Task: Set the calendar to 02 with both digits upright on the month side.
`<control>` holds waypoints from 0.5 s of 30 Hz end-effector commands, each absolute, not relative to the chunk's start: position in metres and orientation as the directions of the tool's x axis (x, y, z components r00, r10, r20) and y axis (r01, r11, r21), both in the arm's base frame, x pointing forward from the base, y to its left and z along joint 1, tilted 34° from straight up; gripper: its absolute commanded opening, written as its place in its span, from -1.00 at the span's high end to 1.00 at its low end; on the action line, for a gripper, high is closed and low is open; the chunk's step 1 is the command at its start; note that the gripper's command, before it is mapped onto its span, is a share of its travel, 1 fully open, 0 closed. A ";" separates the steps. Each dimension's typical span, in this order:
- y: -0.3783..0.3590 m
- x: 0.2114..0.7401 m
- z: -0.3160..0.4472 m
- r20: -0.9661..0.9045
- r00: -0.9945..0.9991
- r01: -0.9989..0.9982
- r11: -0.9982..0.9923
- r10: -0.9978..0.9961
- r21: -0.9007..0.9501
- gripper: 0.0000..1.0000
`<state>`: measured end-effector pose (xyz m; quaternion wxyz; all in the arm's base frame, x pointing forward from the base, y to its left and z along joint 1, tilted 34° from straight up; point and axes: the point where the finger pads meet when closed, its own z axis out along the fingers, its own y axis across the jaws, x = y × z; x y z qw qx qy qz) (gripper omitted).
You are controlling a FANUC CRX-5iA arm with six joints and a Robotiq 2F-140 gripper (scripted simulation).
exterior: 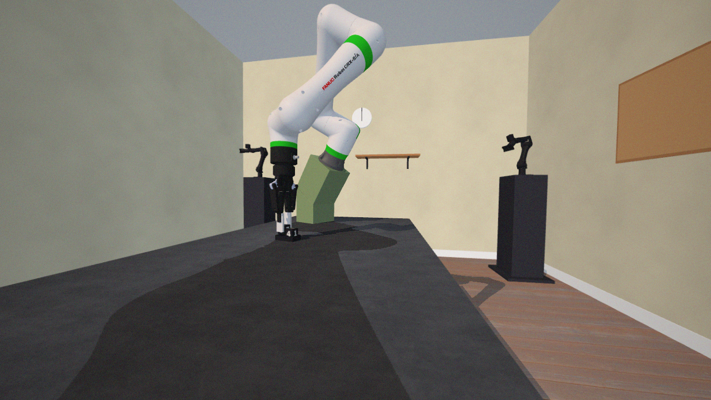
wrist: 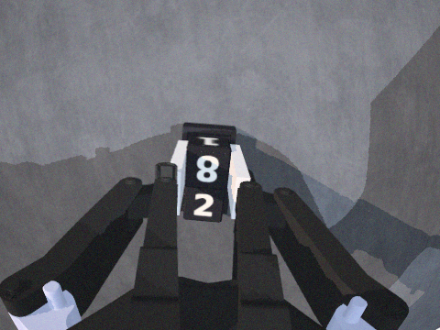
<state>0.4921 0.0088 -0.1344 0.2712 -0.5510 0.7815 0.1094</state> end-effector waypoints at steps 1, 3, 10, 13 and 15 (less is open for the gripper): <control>0.009 0.492 -0.135 -0.544 -0.246 -0.921 0.369 -0.802 -0.128 0.66; 0.009 0.492 -0.135 -0.544 -0.246 -0.921 0.369 -0.802 -0.128 0.66; 0.010 0.493 -0.136 -0.544 -0.246 -0.921 0.369 -0.802 -0.128 0.66; 0.010 0.493 -0.137 -0.544 -0.246 -0.921 0.369 -0.802 -0.128 0.66; 0.011 0.494 -0.138 -0.544 -0.246 -0.921 0.369 -0.802 -0.128 0.66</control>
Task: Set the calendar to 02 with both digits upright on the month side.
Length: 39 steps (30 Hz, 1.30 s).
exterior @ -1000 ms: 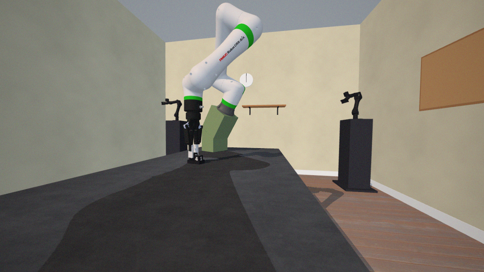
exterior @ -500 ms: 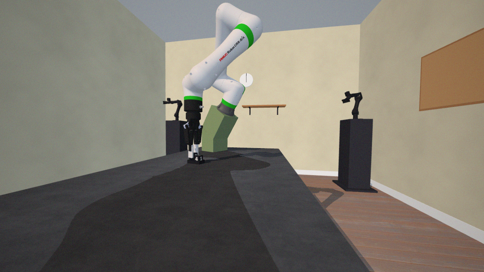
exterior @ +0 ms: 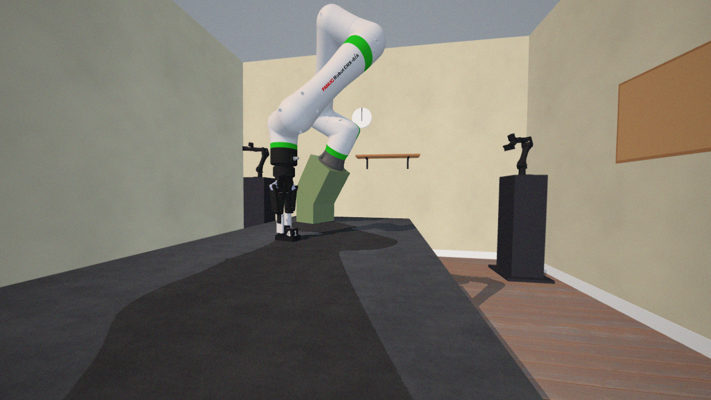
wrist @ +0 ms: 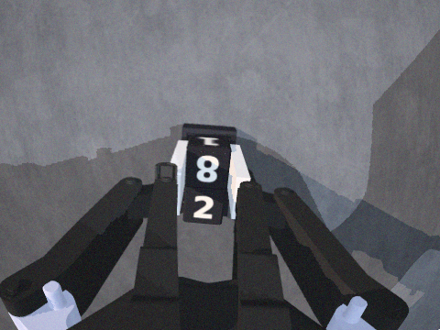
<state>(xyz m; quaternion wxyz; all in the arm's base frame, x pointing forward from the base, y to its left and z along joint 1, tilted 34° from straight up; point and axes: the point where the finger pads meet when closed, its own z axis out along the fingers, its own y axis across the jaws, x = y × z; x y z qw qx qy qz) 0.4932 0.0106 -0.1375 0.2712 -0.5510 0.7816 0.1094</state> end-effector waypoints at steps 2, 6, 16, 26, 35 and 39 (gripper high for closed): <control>0.011 0.494 -0.139 -0.544 -0.246 -0.921 0.369 -0.802 -0.128 0.66; 0.012 0.494 -0.140 -0.544 -0.246 -0.921 0.369 -0.802 -0.128 0.66; 0.013 0.495 -0.142 -0.544 -0.246 -0.921 0.369 -0.802 -0.128 0.66; 0.013 0.495 -0.143 -0.544 -0.246 -0.921 0.369 -0.802 -0.128 0.66; 0.013 0.495 -0.143 -0.544 -0.246 -0.921 0.369 -0.802 -0.128 0.66; 0.013 0.495 -0.143 -0.544 -0.246 -0.921 0.369 -0.802 -0.128 0.66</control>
